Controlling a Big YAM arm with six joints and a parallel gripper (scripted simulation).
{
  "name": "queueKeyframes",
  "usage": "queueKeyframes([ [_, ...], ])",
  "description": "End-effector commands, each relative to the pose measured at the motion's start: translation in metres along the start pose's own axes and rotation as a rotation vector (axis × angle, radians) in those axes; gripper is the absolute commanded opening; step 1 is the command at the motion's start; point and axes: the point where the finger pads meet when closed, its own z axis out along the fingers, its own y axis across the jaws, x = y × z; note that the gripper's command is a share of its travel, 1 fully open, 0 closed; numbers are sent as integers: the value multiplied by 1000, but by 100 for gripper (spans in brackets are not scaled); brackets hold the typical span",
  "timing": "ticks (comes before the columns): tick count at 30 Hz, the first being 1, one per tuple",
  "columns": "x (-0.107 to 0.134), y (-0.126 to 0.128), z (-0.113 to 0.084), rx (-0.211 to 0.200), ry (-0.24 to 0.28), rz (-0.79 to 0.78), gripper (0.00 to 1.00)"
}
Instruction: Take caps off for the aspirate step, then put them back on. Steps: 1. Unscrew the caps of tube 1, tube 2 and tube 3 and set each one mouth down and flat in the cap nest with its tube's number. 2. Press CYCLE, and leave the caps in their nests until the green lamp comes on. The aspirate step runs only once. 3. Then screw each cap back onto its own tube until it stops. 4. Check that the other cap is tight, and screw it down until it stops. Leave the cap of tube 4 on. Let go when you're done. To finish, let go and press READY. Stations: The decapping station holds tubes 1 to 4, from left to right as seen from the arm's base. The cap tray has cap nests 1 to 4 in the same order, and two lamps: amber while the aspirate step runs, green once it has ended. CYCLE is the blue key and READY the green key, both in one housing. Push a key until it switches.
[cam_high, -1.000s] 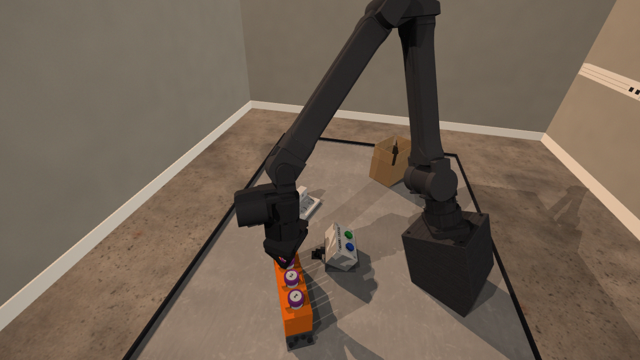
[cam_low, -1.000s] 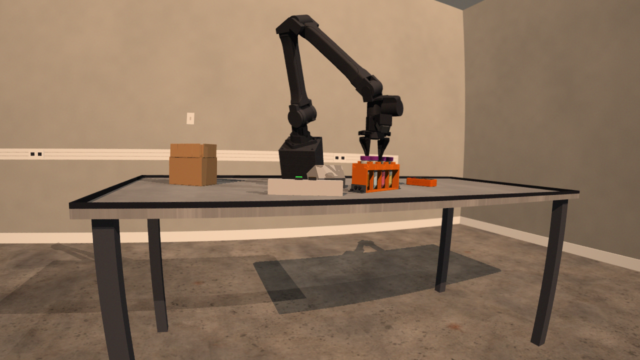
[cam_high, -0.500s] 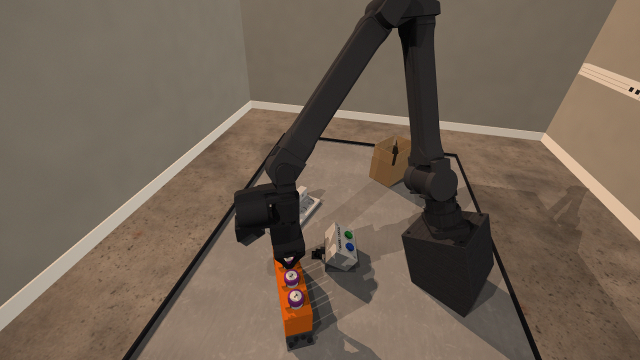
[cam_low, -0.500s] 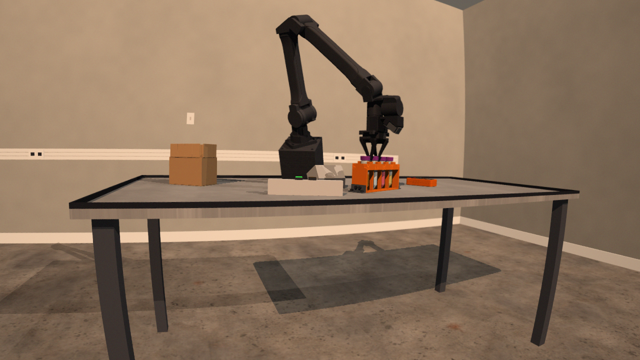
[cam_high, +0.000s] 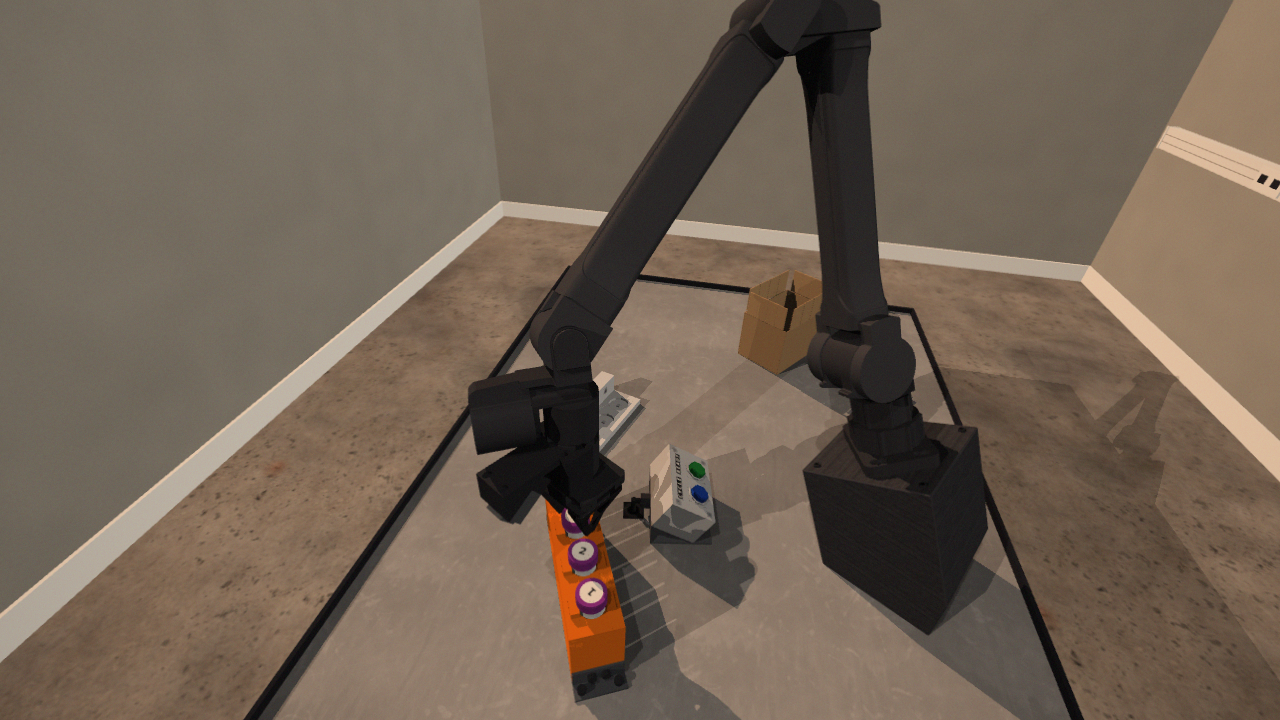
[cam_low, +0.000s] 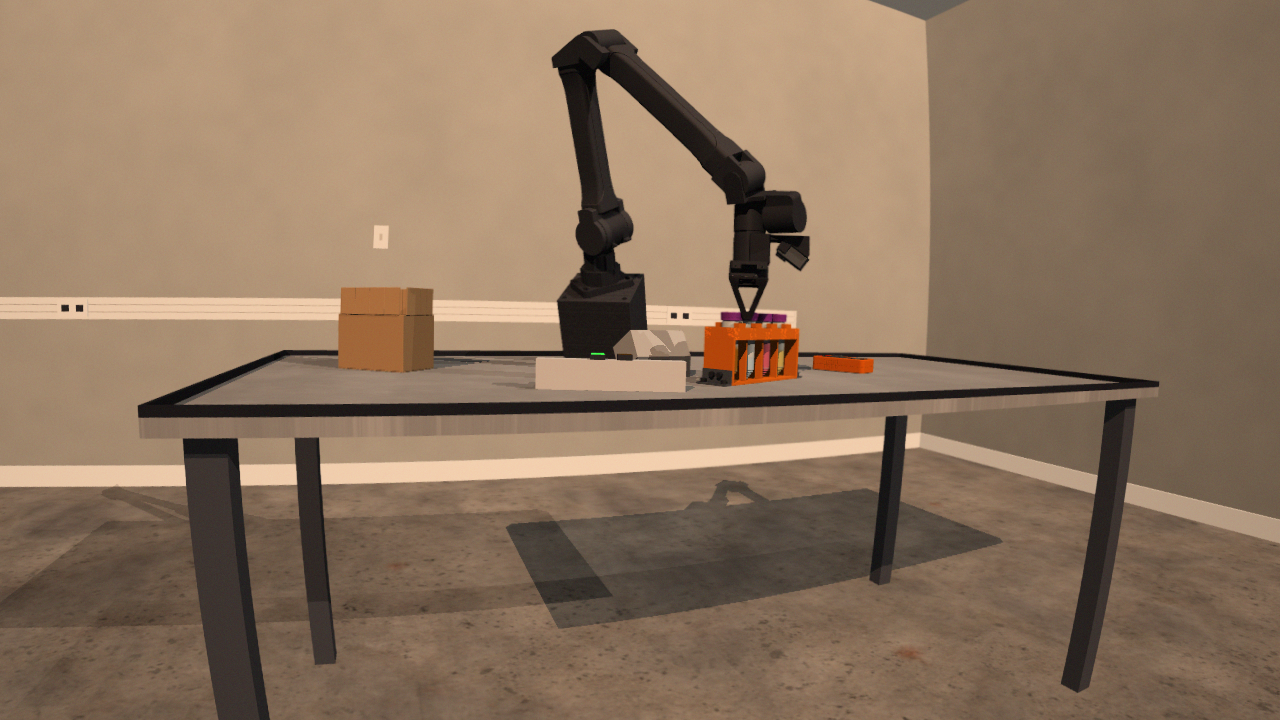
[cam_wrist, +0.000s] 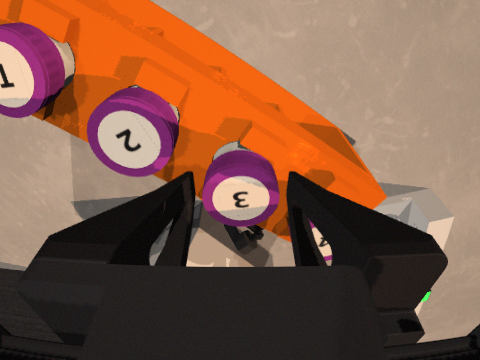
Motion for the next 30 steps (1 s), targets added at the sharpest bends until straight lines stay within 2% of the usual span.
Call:
queueKeyframes([
  [1, -15, 0, -4, -3, -19, -246, 49],
  [6, -17, -2, -6, 2, -23, -472, 49],
  [12, -18, -5, -8, 3, -24, -470, 49],
  [14, -10, -5, -6, 8, -22, -448, 49],
  [15, -10, -5, -6, 8, -22, -448, 0],
  [29, -10, -5, -6, 8, -22, -448, 0],
  [30, -18, -4, -10, 5, -28, -399, 0],
])
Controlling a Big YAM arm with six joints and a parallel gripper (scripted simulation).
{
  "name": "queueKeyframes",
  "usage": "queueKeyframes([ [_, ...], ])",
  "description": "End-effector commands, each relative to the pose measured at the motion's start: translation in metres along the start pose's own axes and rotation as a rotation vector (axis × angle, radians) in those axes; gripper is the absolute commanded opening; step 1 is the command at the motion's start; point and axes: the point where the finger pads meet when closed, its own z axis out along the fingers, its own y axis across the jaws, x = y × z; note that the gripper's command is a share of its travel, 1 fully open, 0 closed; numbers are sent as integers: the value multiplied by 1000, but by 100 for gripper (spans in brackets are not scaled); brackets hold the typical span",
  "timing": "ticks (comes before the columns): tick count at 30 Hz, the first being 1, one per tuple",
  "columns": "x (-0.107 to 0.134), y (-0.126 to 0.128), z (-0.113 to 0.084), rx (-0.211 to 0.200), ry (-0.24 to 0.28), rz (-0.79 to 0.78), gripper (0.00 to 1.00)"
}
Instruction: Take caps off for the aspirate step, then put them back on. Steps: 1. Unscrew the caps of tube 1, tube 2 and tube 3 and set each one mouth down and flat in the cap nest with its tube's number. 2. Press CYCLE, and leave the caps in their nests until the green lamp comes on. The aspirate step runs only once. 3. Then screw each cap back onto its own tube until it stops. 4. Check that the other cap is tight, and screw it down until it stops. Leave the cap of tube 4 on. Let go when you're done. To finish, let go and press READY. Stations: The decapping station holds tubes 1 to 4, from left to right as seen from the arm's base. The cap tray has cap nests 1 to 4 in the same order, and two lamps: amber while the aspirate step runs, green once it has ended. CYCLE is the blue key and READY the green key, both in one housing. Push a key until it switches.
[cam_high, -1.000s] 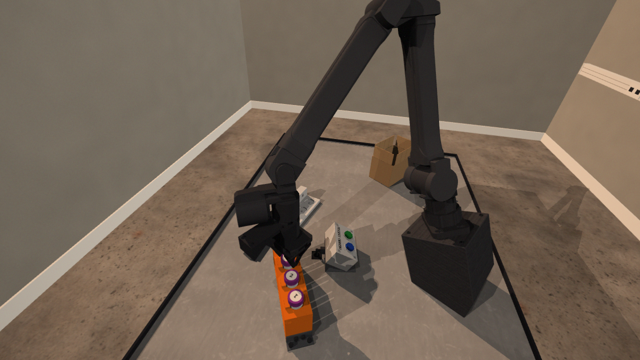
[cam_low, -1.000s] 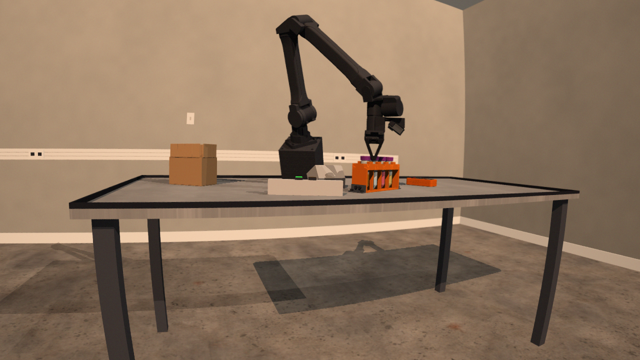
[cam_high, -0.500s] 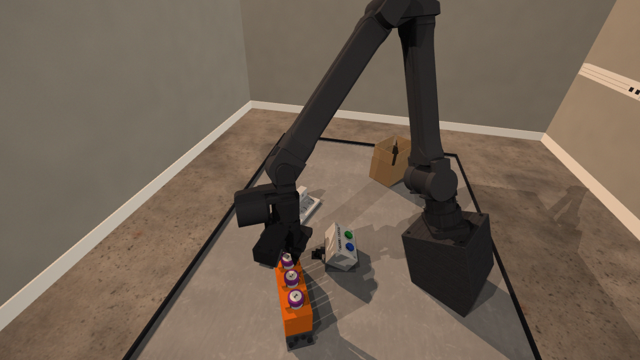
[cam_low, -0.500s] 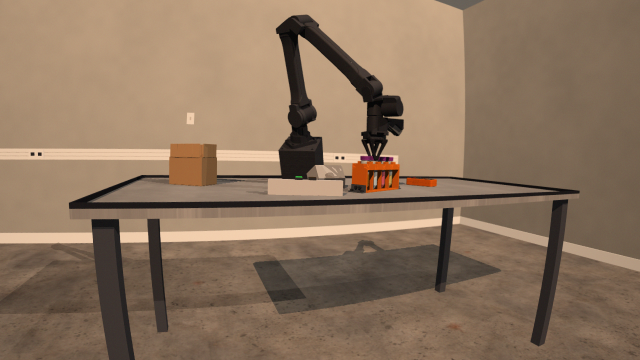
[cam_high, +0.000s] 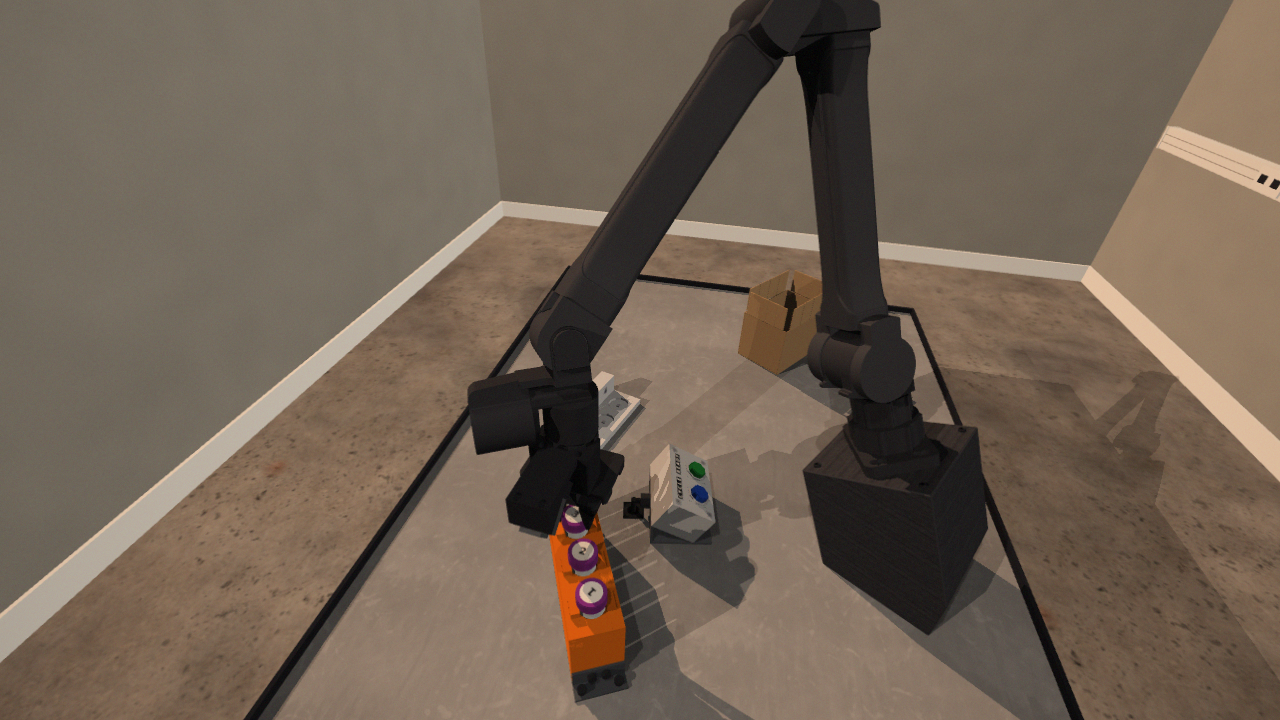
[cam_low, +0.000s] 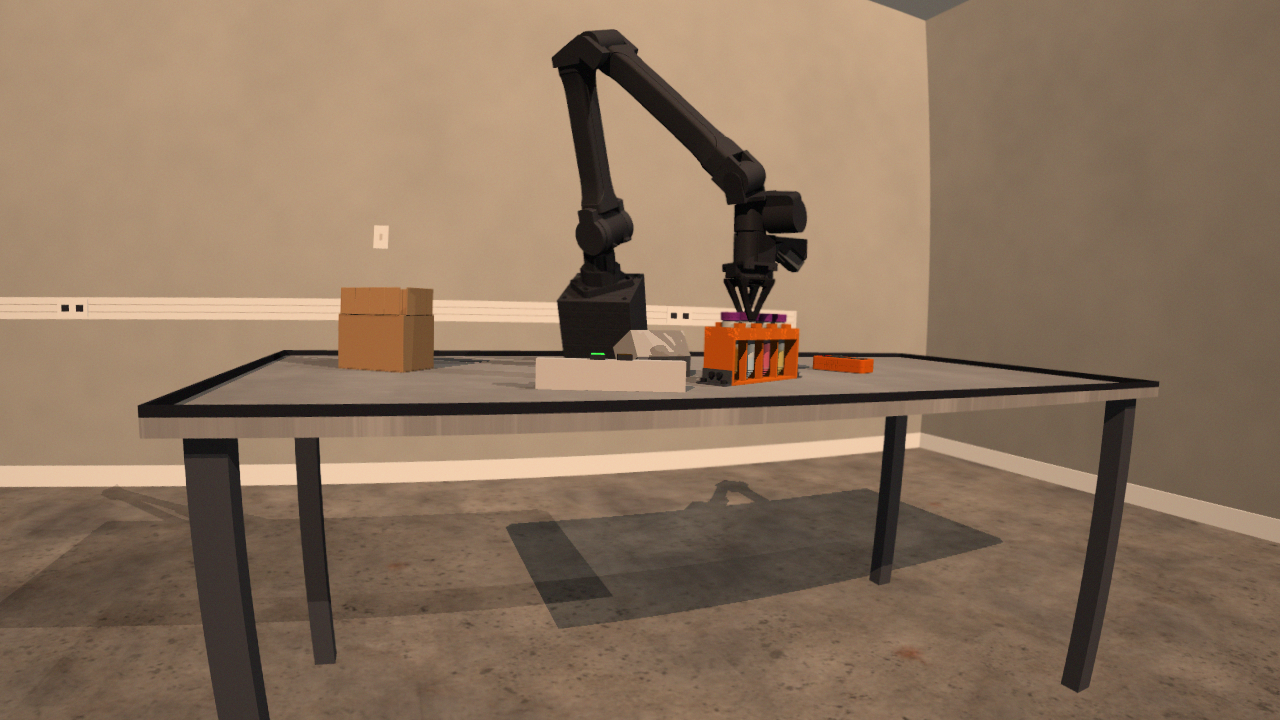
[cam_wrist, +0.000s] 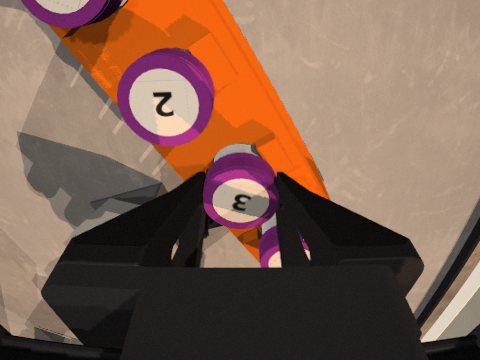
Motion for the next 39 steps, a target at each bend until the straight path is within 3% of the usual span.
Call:
queueKeyframes([
  [1, -13, -11, -9, 11, -20, 82, 0],
  [11, -12, -9, -7, 3, -15, 581, 0],
  [13, -12, -9, -7, 3, -15, 581, 0],
  [28, -12, -7, -5, -4, -12, 1314, 0],
  [30, -12, -7, -5, -4, -12, 1314, 0],
  [39, -12, -6, -4, -8, -11, 1778, 0],
])
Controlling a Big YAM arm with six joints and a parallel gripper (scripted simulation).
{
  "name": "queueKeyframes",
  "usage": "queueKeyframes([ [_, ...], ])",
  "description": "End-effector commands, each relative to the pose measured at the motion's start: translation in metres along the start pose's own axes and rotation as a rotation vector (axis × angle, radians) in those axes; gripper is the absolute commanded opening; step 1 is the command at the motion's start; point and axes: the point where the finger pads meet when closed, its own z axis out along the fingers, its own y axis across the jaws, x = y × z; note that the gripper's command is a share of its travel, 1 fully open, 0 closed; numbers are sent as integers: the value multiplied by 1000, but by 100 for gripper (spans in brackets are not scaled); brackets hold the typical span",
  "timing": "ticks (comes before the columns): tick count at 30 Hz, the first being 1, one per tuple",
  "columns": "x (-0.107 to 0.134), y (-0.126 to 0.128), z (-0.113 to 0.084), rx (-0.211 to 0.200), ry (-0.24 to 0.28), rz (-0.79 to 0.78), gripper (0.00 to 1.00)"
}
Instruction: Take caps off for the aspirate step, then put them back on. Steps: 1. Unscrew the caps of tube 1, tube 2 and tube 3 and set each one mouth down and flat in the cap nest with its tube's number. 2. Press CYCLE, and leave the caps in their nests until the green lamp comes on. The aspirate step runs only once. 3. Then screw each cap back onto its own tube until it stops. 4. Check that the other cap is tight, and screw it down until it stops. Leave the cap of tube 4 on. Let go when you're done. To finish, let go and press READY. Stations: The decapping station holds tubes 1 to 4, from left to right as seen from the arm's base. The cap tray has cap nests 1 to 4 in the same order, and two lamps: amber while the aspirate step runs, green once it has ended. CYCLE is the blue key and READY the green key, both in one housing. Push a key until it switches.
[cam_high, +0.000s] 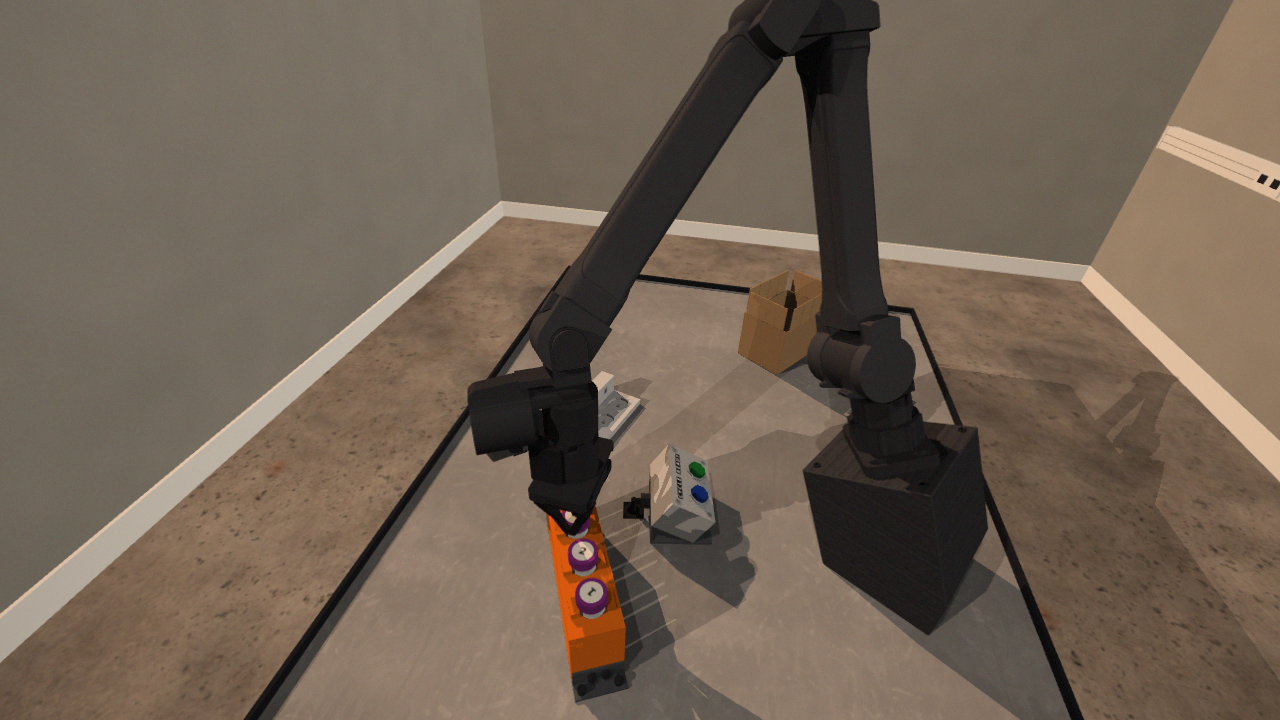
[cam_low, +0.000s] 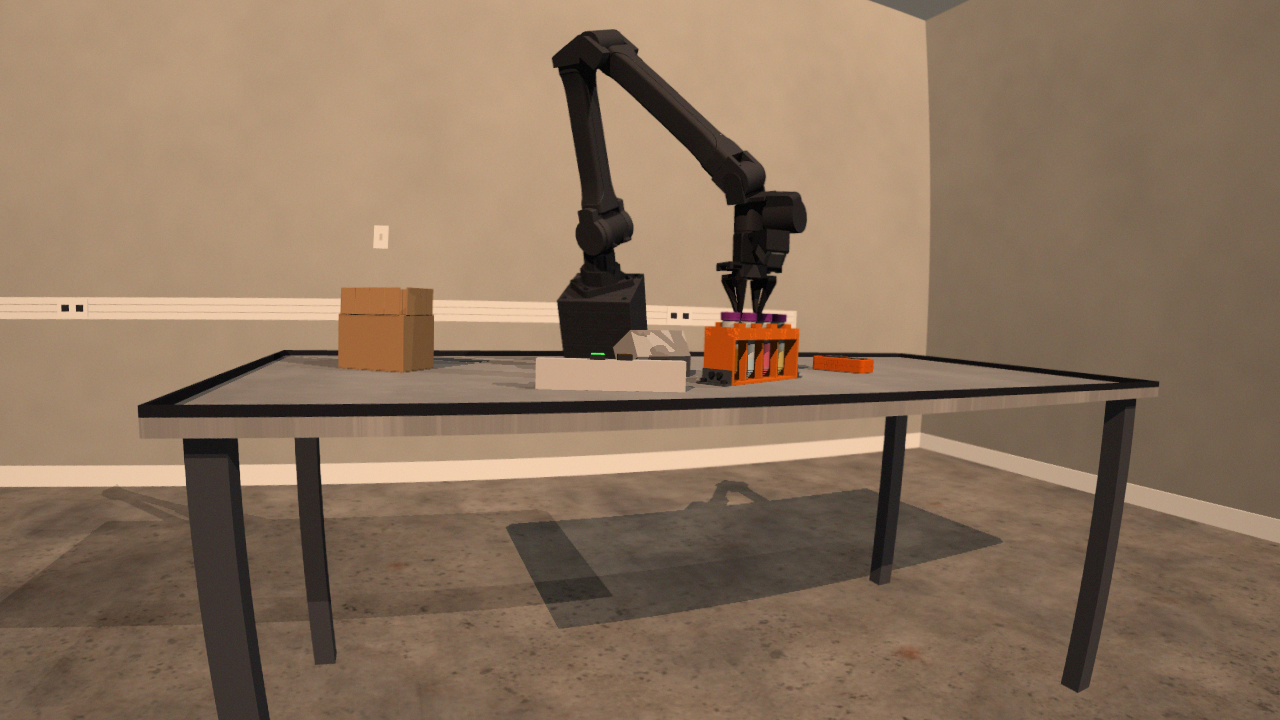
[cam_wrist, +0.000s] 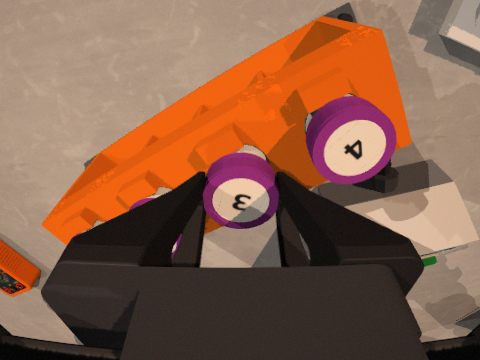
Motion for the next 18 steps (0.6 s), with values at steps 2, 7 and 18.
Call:
queueKeyframes([
  [2, -6, 12, -5, -13, -2, 327, 0],
  [7, -6, 12, -5, -14, -2, 397, 0],
  [18, -7, 12, -6, -17, -3, 398, 0],
])
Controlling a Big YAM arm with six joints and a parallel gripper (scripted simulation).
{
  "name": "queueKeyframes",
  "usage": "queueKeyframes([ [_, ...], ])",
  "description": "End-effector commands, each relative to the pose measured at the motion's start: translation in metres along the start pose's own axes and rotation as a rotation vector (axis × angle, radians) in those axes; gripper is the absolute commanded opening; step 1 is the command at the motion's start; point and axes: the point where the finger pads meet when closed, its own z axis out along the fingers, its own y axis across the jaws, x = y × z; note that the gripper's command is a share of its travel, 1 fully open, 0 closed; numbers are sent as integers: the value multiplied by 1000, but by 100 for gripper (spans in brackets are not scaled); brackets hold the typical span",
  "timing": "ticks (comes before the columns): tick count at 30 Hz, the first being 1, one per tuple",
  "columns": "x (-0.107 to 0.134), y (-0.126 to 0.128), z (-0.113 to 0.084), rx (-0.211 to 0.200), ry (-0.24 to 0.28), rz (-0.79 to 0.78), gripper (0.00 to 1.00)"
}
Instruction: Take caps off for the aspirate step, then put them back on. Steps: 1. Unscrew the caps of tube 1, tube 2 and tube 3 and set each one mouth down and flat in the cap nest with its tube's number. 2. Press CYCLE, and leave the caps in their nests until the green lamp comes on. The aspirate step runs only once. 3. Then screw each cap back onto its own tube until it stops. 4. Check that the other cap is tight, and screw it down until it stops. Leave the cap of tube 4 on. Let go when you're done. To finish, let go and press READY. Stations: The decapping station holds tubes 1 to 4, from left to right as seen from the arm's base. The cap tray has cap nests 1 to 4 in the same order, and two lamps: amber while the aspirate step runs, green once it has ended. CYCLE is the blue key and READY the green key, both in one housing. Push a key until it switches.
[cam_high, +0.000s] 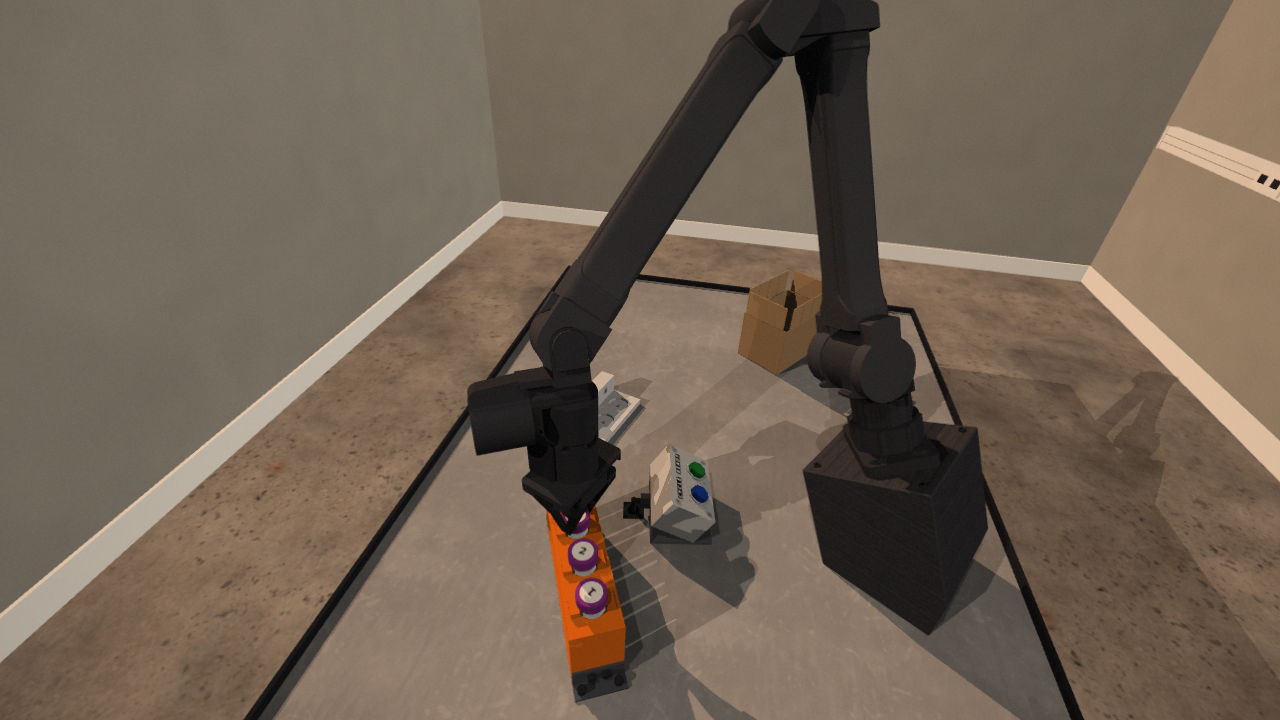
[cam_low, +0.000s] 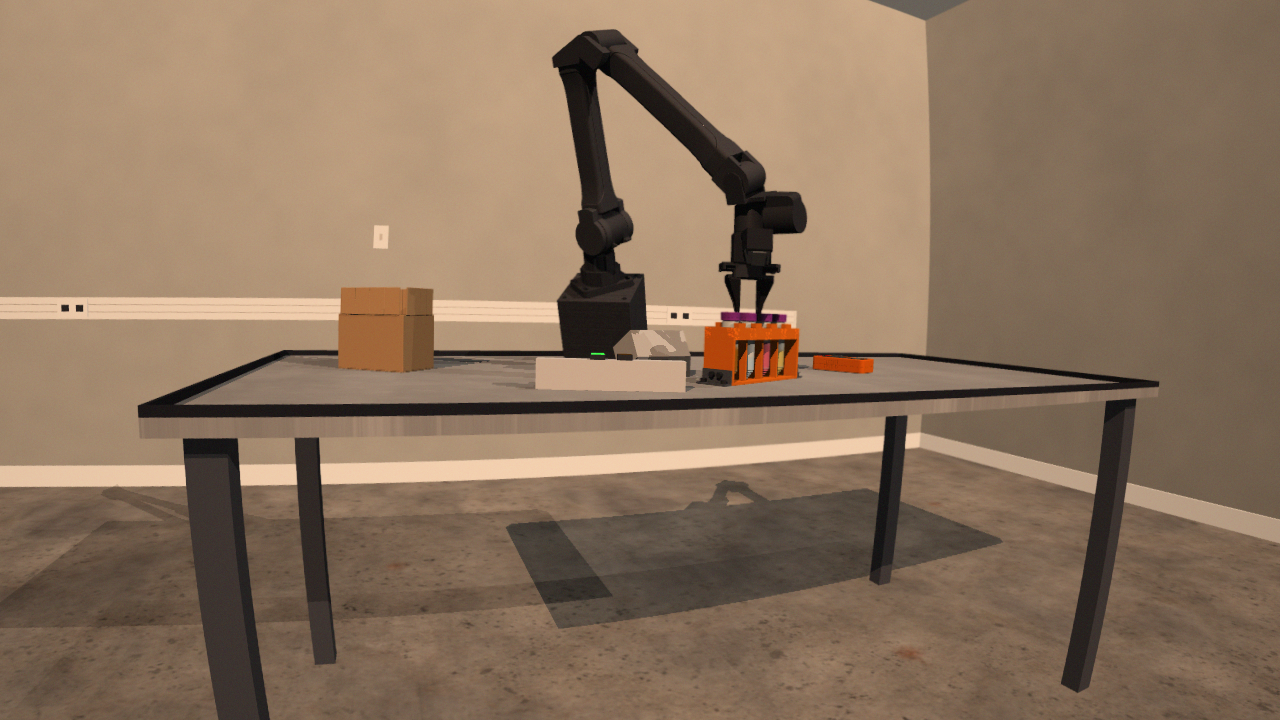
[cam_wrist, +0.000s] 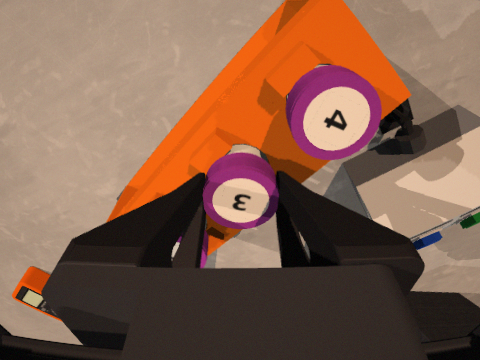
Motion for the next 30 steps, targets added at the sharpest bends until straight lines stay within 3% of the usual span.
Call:
queueKeyframes([
  [1, -3, 14, -6, -19, 1, 100, 0],
  [25, -3, 14, -6, -19, 1, 100, 0],
  [26, -3, 14, -6, -19, 1, 100, 49],
  [30, -7, 9, -6, -21, -8, 105, 49],
])
